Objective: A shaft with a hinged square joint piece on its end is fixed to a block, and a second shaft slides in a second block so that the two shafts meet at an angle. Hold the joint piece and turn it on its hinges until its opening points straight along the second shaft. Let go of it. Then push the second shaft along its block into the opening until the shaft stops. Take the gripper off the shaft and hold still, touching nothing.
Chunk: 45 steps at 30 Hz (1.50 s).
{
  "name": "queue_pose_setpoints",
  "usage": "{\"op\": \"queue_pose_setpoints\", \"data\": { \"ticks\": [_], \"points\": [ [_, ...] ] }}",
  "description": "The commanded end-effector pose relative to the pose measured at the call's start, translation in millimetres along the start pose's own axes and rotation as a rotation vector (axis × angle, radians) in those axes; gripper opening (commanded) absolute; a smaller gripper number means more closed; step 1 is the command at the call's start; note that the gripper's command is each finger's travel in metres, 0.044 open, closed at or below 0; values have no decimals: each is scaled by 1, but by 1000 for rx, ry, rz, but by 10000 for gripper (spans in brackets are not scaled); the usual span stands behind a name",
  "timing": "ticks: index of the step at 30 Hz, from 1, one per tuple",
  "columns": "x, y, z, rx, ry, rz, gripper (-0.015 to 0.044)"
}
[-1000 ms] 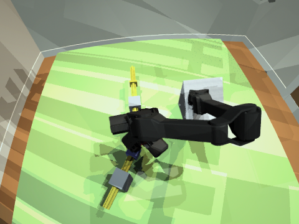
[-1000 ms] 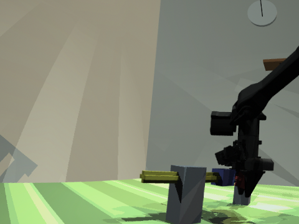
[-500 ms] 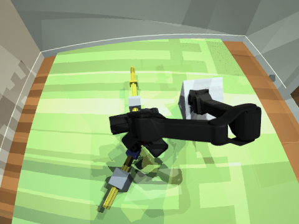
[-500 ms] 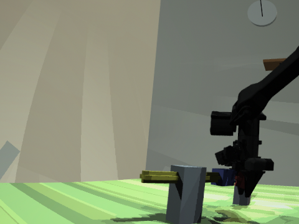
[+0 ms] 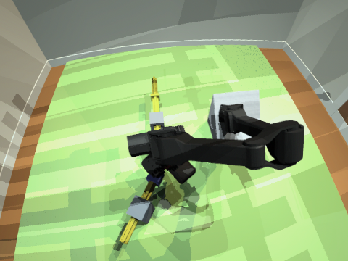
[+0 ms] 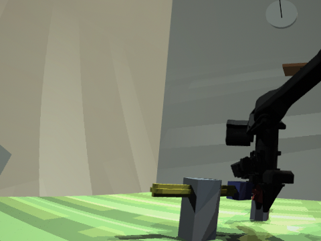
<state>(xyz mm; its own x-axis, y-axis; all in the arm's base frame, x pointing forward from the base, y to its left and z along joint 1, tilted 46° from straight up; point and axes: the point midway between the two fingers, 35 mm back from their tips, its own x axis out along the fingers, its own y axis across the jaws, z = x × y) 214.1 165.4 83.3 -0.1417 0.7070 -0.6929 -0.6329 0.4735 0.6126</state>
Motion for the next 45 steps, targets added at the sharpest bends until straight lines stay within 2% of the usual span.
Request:
{"op": "queue_pose_setpoints", "data": {
  "ticks": [1, 4, 6, 11, 17, 24, 45],
  "points": [
    [0, 0, 0, 5, 0, -1, 182],
    [0, 0, 0, 5, 0, -1, 182],
    [0, 0, 0, 0, 0, 0, 147],
    [0, 0, 0, 0, 0, 0, 147],
    [0, 0, 0, 0, 0, 0, 0],
    [0, -1, 0, -26, 8, -1, 0],
    [-4, -14, 2, -401, 118, -24, 0]
  ]
}}
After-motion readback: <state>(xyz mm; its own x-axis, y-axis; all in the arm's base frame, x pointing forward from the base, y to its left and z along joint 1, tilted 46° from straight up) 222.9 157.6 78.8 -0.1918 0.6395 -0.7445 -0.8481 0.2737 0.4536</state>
